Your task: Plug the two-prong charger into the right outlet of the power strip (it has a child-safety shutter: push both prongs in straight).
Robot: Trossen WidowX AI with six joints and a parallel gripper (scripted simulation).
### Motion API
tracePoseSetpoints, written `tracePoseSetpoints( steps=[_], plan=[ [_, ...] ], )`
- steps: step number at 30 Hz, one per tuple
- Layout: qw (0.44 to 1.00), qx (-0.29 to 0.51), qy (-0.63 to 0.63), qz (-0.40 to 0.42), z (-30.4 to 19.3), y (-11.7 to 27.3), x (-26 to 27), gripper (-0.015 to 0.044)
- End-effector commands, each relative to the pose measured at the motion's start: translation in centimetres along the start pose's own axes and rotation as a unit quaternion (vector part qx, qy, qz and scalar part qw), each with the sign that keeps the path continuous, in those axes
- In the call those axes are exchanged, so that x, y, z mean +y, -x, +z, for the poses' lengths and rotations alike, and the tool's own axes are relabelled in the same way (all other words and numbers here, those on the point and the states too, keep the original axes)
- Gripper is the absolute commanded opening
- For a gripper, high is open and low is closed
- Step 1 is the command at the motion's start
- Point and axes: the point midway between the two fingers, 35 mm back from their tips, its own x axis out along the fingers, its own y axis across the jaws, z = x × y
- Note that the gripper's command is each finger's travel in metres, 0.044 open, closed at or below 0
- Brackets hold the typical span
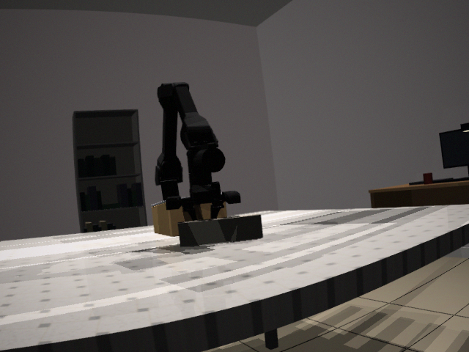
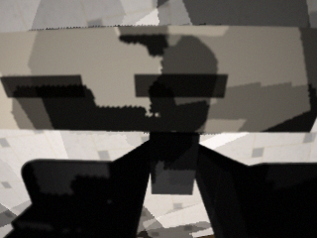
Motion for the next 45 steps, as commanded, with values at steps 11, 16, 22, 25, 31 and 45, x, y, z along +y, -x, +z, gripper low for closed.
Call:
tracePoseSetpoints(
  steps=[11,16,22,25,31,45],
  plan=[
    [1.000,-0.011,-0.003,0.000,1.4,0.1,-0.1,0.0000],
    [1.000,-0.011,-0.003,0.000,1.6,0.1,-0.1,0.0000],
    [1.000,-0.011,-0.003,0.000,1.9,0.1,-0.1,0.0000],
    [1.000,-0.011,-0.003,0.000,1.9,0.1,-0.1,0.0000],
    [1.000,-0.011,-0.003,0.000,1.8,0.0,-0.1,0.0000],
    [1.000,0.005,0.001,0.000,0.8,0.0,0.0,0.0000]
  ],
)
